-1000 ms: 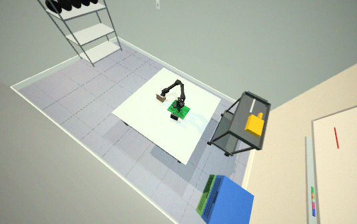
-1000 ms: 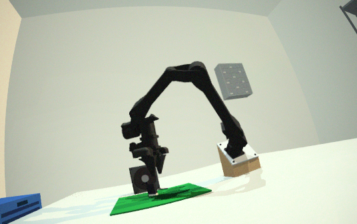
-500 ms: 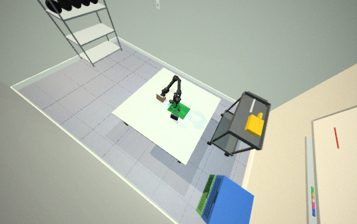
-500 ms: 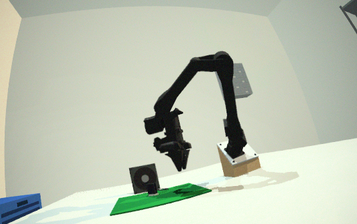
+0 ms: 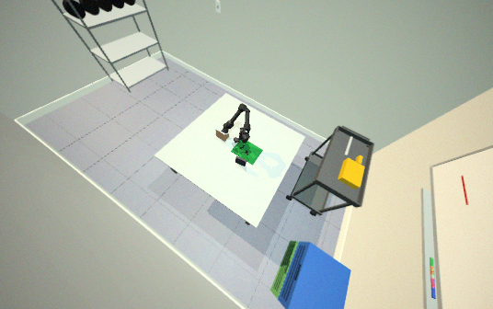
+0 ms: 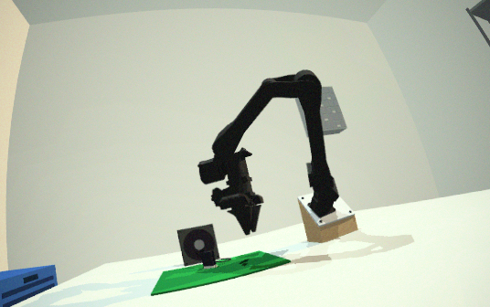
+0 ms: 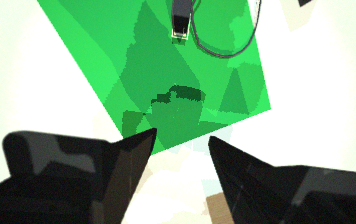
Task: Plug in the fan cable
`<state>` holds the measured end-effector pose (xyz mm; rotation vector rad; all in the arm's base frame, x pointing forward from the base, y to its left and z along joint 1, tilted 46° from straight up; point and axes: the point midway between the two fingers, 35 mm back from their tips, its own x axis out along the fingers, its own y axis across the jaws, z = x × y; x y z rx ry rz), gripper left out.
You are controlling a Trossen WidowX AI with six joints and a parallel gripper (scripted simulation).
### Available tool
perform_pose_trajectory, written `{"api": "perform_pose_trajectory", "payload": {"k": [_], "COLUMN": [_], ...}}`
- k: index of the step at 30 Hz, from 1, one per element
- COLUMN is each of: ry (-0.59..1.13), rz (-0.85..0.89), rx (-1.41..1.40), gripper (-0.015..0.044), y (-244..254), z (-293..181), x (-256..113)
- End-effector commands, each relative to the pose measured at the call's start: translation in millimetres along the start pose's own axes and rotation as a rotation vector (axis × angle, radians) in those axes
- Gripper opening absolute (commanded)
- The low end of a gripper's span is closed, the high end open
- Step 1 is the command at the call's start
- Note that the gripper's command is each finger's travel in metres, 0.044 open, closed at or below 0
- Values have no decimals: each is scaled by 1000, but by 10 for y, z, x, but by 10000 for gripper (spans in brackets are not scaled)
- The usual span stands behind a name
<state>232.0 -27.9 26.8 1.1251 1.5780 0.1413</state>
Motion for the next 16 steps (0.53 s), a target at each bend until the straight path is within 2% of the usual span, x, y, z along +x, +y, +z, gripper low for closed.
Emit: {"api": "perform_pose_trajectory", "payload": {"k": [1,16], "ry": [-2,0], "rz": [-5,0], "rx": [-6,0], "gripper": [260,260], "y": [-9,0], "z": [2,0], "x": [0,0]}}
